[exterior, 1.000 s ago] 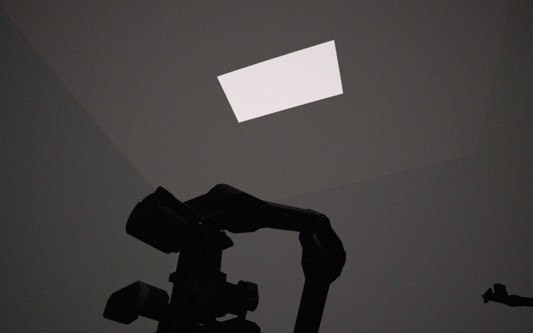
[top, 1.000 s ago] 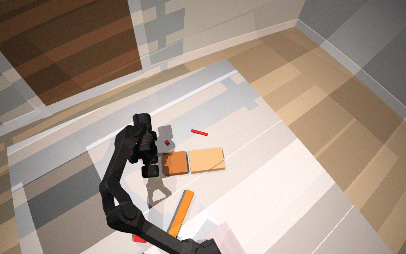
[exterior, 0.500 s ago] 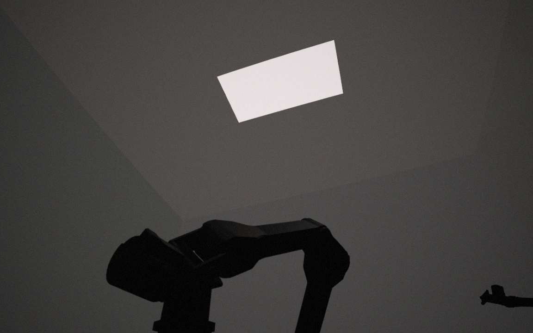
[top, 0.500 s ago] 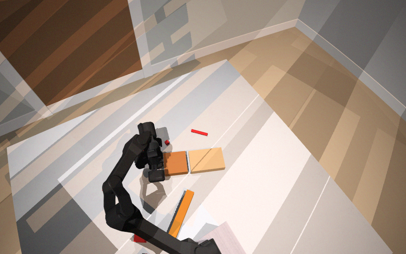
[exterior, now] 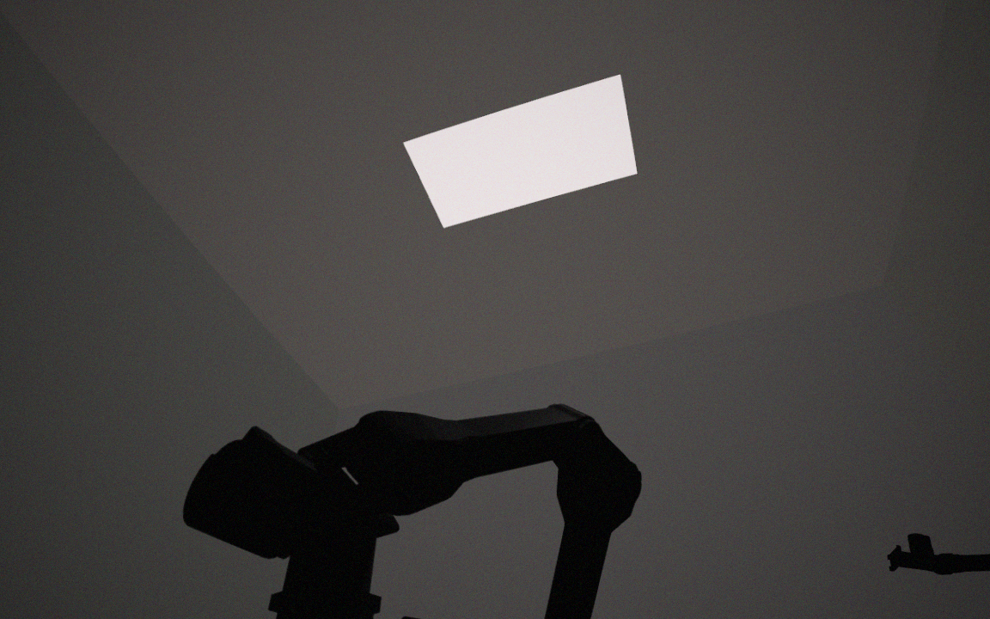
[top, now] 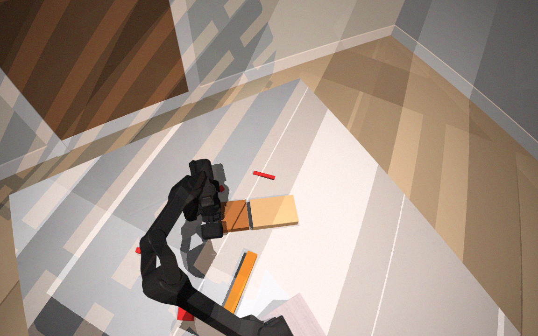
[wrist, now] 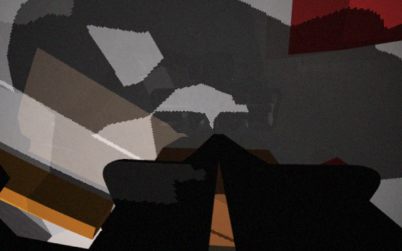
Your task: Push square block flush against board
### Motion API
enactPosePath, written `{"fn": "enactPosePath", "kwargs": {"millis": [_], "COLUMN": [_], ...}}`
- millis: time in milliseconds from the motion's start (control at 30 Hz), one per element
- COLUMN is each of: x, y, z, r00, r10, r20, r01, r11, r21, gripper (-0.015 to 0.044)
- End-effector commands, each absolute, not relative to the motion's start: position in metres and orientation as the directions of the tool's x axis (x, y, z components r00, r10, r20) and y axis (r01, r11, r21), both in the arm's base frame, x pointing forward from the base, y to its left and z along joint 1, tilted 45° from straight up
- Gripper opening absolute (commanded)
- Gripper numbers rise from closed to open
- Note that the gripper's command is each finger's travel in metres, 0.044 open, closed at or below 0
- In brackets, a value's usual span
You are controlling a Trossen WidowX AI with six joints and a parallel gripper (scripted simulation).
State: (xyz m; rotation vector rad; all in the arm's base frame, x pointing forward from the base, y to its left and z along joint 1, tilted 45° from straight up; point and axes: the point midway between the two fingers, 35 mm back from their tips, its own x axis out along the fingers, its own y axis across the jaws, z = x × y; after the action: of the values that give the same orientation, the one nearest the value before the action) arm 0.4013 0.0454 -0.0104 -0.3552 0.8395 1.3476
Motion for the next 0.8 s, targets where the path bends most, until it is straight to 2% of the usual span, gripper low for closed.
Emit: {"fn": "enactPosePath", "kwargs": {"millis": [0,767], "x": [0.398,0.399], "y": [0.042,0.039], "z": [-0.016,-0.019], "r00": [-0.011,-0.011], "r10": [0.708,0.707], "r20": [-0.706,-0.707], "r01": [-0.945,-0.945], "r11": [0.223,0.223], "r21": [0.238,0.238], "gripper": [0.0000,0.0000]}}
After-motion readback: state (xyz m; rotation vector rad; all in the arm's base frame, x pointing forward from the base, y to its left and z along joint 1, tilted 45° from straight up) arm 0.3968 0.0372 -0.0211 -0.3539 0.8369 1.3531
